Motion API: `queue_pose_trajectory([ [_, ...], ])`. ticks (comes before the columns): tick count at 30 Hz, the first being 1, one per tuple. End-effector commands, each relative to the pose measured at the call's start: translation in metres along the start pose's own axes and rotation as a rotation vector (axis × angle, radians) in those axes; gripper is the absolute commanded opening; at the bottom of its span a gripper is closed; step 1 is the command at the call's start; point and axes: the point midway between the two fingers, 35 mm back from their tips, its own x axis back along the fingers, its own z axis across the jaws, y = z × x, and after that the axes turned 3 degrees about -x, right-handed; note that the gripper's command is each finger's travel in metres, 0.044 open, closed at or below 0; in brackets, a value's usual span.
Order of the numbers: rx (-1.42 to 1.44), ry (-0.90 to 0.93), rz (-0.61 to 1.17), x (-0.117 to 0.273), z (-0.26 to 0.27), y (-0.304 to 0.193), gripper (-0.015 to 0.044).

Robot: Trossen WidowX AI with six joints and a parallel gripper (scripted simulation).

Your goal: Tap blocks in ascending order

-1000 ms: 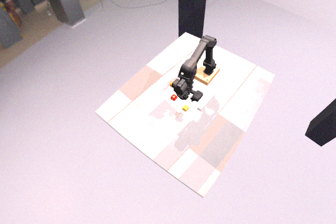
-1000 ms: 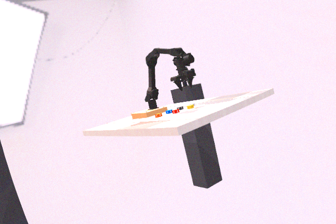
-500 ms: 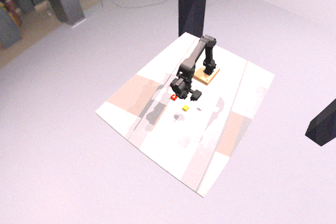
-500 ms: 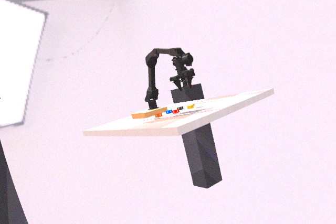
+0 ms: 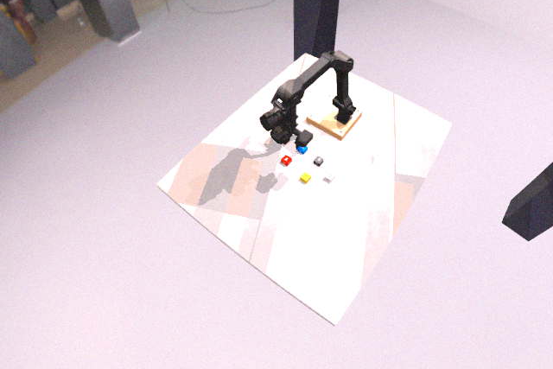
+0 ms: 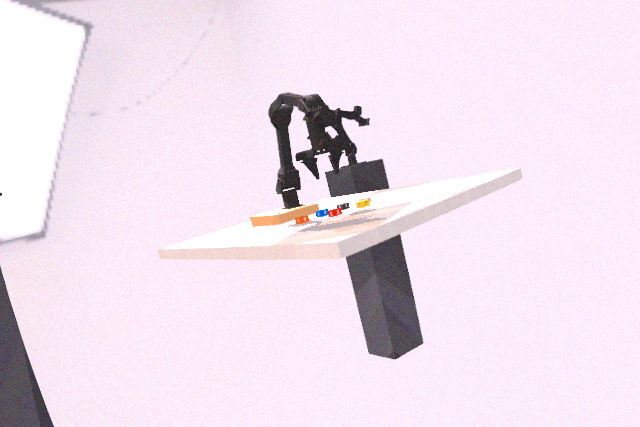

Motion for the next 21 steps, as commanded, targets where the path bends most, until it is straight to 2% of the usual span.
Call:
queue_pose_trajectory([
  [1, 0.004, 0.006, 0.010, -0.003, -0.001, -0.003, 0.0400],
  [14, 0.004, 0.006, 0.010, -0.003, 0.001, -0.004, 0.0400],
  [21, 0.004, 0.014, 0.014, -0.001, 0.086, -0.055, 0.0400],
])
